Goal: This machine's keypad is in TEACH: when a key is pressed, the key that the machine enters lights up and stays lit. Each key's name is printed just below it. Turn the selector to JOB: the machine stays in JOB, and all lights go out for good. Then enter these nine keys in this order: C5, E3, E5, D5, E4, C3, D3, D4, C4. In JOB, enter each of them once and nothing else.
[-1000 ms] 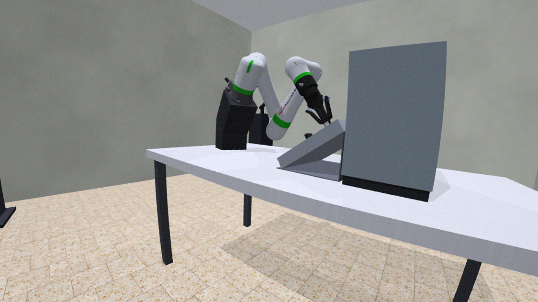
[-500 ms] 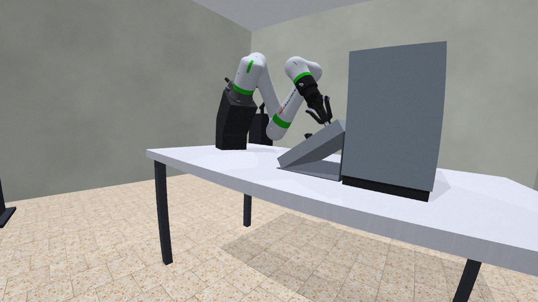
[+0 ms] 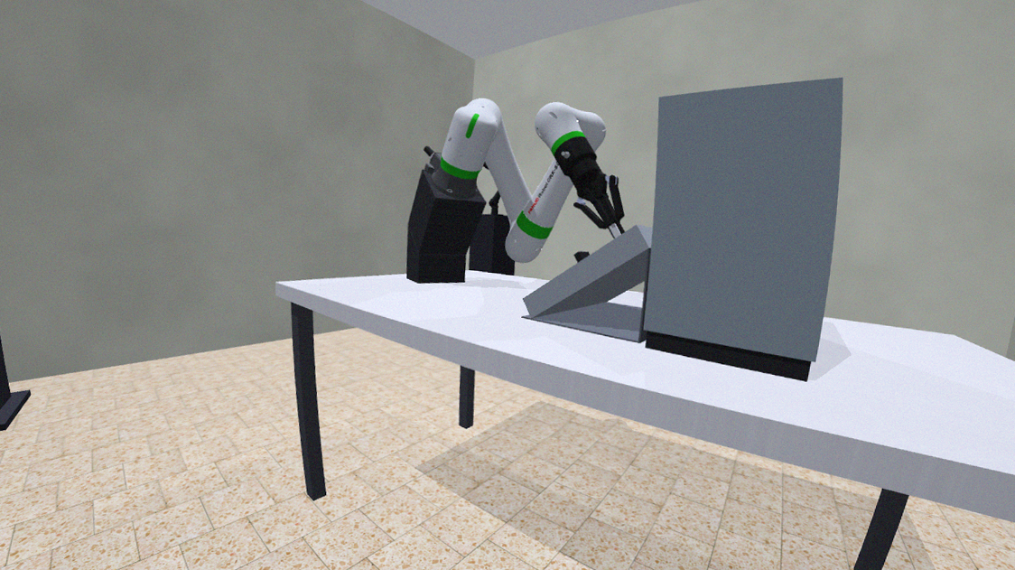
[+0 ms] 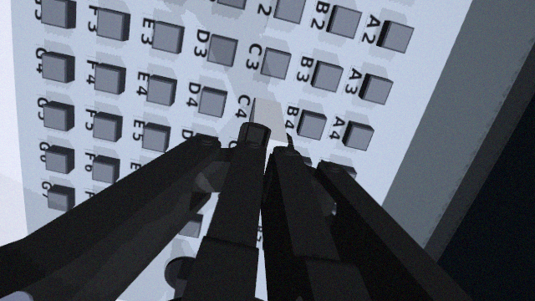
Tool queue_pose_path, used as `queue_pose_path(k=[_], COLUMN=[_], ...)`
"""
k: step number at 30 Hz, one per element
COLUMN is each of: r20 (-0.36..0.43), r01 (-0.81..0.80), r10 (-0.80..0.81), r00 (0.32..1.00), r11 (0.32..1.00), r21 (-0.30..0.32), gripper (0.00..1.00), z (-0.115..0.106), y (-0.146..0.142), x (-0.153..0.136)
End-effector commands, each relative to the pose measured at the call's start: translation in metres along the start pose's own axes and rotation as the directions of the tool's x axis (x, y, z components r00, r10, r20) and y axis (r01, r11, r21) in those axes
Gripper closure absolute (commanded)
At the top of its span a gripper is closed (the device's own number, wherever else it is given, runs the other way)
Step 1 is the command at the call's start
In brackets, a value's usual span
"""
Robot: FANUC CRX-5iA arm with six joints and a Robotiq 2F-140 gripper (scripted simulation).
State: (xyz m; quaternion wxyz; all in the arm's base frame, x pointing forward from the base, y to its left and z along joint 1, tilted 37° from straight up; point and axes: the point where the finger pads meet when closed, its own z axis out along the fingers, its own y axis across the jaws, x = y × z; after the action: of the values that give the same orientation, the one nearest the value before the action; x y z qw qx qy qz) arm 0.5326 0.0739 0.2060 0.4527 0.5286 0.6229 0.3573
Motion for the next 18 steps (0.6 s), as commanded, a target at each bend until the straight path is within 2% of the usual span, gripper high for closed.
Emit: queue_pose_path(k=[1,18], r20=[0.000,0.000], r01=[0.000,0.000], r10=[0.000,0.000], r00=[1.000,1.000], r11=[1.000,1.000], r21=[0.000,0.000], gripper=[1.00,1.00], z=[-0.003,-0.021], y=[0.000,0.000], x=[0.000,0.000])
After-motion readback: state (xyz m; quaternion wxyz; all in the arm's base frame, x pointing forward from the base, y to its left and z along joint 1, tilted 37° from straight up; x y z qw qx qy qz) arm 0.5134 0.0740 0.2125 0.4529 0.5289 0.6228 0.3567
